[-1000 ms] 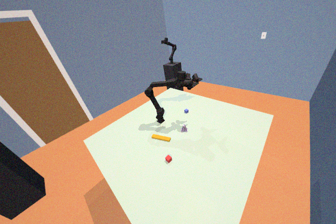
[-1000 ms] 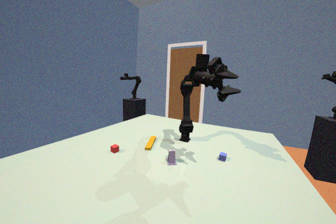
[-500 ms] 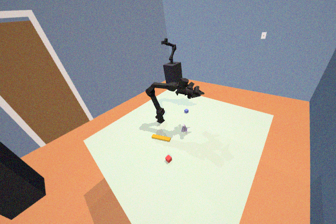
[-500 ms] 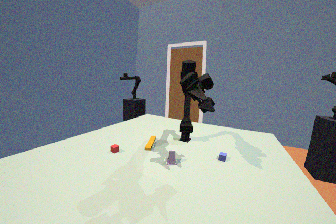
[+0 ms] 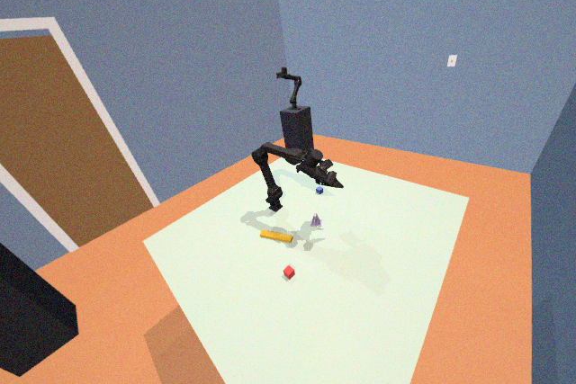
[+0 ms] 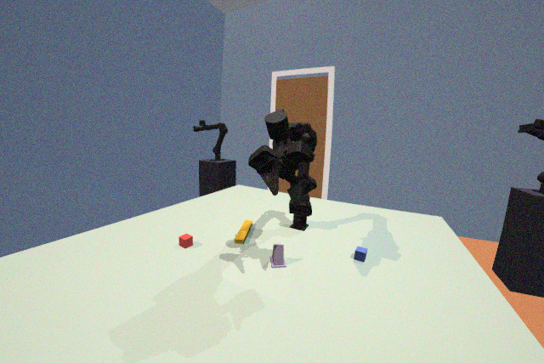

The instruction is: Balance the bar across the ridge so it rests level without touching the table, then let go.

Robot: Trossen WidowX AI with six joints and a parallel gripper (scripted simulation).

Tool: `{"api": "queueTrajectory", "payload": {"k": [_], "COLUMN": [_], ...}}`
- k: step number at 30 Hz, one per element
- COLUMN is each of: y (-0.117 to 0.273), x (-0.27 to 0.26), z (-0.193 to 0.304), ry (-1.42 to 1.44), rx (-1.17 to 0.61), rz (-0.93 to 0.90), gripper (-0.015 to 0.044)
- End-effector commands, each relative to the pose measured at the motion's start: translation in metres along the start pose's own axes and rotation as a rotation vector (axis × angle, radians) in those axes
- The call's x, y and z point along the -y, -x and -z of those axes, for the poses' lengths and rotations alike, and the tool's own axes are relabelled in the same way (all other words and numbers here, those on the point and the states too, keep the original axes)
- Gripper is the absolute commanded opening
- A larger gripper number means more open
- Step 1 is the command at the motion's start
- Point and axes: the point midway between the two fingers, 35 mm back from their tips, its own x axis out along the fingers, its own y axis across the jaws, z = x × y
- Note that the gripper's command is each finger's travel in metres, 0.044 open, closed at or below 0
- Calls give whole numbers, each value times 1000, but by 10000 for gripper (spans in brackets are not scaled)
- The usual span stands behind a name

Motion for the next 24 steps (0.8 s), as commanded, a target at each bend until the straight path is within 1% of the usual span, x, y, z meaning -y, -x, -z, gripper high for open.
{"api": "queueTrajectory", "payload": {"k": [1,12,24], "y": [-1,14,44], "x": [1,0,-17], "z": [32,114,193], "ry": [-48,-201,-381], "rx": [-96,-333,-570], "rz": [-9,-32,-82], "gripper": [315,315,315]}}
